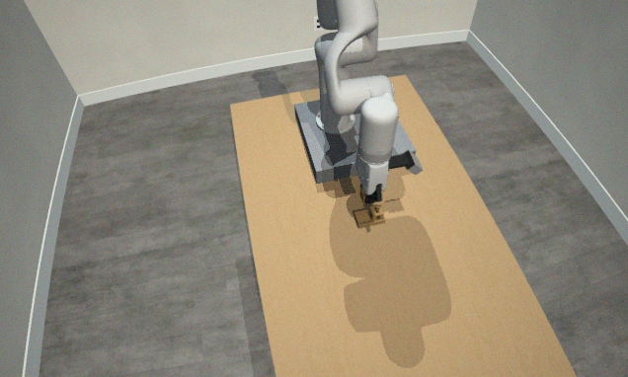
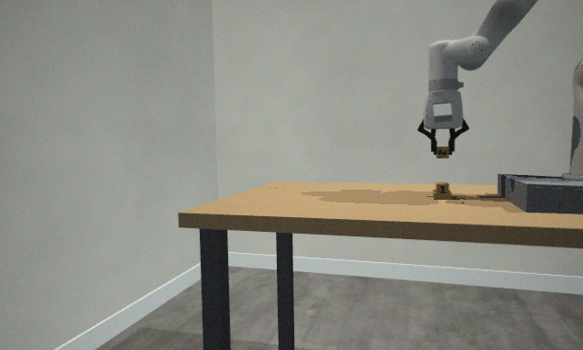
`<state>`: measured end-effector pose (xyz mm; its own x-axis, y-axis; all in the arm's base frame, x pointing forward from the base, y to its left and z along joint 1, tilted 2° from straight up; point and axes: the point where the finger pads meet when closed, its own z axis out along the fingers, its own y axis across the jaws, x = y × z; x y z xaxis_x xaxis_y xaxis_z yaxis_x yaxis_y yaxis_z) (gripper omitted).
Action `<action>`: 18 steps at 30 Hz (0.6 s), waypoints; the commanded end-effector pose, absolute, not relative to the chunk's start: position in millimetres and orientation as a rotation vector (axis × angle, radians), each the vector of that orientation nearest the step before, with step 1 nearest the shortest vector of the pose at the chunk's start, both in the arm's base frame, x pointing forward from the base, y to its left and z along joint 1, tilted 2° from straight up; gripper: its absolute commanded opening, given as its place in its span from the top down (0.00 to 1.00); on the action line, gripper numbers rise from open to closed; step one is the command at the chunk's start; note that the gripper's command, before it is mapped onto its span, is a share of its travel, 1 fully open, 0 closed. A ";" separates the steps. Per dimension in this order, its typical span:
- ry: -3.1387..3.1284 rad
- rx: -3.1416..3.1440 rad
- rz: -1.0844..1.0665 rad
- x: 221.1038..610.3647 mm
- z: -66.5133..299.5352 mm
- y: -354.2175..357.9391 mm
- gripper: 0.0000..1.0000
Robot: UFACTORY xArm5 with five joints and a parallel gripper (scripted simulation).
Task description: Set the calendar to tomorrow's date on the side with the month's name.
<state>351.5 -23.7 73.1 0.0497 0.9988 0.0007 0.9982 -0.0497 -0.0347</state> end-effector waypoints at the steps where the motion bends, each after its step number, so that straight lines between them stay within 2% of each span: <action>1: -2.166 -2.244 0.032 353.3 74.4 -24.2 0.71; 18: -2.510 -1.846 0.026 361.0 74.6 -23.7 0.71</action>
